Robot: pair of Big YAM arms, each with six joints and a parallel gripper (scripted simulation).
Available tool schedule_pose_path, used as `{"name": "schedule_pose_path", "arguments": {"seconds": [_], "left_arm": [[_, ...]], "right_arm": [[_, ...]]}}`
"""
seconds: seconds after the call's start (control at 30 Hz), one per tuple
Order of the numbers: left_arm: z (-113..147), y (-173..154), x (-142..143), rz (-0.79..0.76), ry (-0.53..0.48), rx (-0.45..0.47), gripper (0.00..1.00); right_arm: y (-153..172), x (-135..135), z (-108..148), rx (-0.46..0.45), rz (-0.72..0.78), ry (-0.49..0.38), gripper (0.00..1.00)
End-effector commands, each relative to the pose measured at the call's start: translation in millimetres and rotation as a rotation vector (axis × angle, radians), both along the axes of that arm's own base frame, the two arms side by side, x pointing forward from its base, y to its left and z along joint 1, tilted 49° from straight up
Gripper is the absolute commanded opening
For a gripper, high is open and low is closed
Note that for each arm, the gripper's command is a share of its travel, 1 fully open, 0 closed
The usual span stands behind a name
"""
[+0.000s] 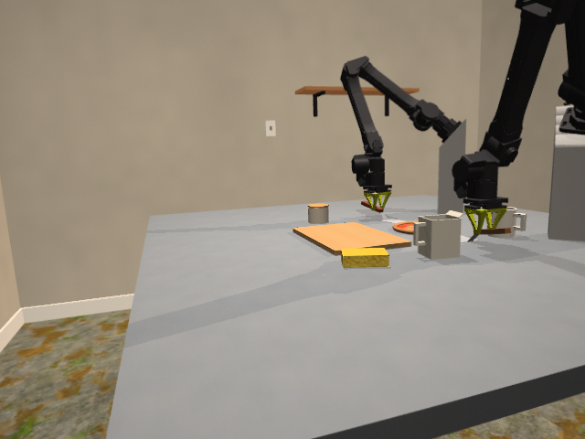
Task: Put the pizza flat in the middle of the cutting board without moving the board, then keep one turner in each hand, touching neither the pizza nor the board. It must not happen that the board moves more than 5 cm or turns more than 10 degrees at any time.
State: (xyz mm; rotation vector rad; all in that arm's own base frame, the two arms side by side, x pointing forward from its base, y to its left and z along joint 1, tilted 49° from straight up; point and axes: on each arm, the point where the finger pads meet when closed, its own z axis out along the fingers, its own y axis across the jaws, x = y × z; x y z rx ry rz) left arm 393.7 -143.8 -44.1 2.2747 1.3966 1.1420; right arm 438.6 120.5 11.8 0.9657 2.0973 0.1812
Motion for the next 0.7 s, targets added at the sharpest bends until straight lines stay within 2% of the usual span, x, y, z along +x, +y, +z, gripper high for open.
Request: {"name": "schedule_pose_path", "arguments": {"seconds": [0.0, 0.1, 0.13, 0.67], "left_arm": [[-2.5, 0.0, 10.7, -0.013, -0.011, 0.006, 0.48], [-1.4, 3.4, 2.3, -0.007, -0.004, 0.006, 0.48], [-2.2, 2.0, -3.7, -0.018, -0.001, 0.008, 0.06], [0.5, -3.1, 2.4, -0.014, -0.008, -0.003, 0.06]], "right_arm": [[-1.5, 10.6, -3.3, -0.005, 0.006, -0.011, 0.48], [-3.5, 6.2, -1.4, -0.002, -0.001, -0.012, 0.48], [-3.4, 2.9, -4.2, -0.006, 0.002, -0.005, 0.48], [-0.2, 5.3, -2.2, -0.005, 0.005, -0.006, 0.48]]}}
